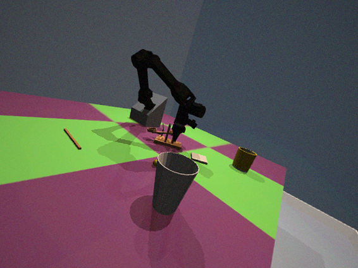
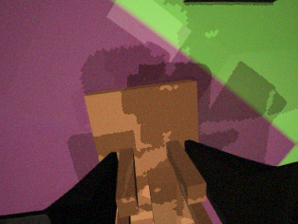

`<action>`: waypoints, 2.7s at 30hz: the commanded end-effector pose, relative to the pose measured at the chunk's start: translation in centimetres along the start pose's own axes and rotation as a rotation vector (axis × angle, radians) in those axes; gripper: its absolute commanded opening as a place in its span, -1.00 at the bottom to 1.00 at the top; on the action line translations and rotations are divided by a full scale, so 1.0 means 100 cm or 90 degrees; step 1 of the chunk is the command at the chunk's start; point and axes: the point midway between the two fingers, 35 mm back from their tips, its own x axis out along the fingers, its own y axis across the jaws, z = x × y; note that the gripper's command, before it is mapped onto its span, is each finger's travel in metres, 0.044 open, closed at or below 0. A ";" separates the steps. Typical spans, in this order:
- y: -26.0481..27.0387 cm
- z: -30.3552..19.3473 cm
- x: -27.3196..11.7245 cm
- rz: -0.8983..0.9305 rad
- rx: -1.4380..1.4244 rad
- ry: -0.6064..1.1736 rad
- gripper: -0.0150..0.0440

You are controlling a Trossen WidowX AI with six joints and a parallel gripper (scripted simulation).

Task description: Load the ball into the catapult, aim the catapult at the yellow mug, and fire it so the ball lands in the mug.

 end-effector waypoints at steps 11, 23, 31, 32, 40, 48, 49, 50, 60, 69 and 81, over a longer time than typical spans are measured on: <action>0.004 0.006 -0.050 0.001 0.013 -0.001 -0.49; 0.073 0.099 -0.048 0.001 0.244 -0.002 -0.49; 0.071 0.100 -0.047 0.000 0.248 -0.002 -0.49; 0.071 0.100 -0.047 0.000 0.248 -0.002 -0.49; 0.071 0.101 -0.035 0.000 0.248 -0.002 -0.49; 0.071 0.101 -0.022 0.000 0.248 -0.002 -0.49; 0.071 0.101 -0.021 0.000 0.248 -0.002 -0.49; 0.071 0.101 -0.019 0.000 0.248 -0.002 -0.49; 0.070 0.100 -0.003 0.000 0.248 -0.002 -0.49; 0.072 0.099 -0.002 0.005 0.251 0.005 -0.22; 0.072 0.100 -0.012 0.006 0.251 0.005 0.84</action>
